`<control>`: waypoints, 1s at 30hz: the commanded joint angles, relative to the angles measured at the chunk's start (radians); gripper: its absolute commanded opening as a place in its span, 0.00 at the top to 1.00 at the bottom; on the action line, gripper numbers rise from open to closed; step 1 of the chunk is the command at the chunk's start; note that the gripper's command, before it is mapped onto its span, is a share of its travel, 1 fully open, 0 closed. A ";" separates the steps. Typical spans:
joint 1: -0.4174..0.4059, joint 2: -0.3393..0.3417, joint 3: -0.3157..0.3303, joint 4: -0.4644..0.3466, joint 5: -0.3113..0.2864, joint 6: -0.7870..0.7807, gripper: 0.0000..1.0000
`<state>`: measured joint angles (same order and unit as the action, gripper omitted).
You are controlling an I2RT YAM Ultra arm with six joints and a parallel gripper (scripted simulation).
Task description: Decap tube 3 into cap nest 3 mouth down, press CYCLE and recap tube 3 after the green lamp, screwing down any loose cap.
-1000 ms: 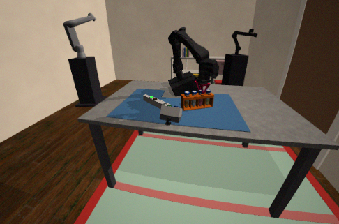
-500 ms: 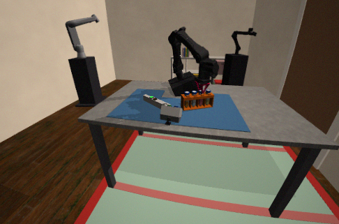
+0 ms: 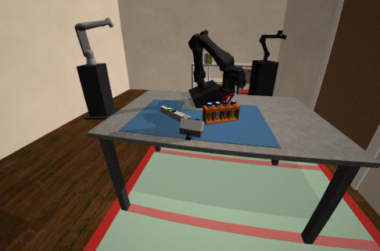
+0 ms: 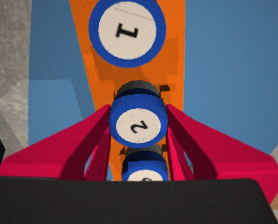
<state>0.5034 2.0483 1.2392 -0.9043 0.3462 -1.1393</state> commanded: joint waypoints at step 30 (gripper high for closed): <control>0.002 -0.005 0.000 0.005 0.000 1.478 1.00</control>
<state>0.5026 2.0487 1.2369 -0.9001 0.3470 0.1646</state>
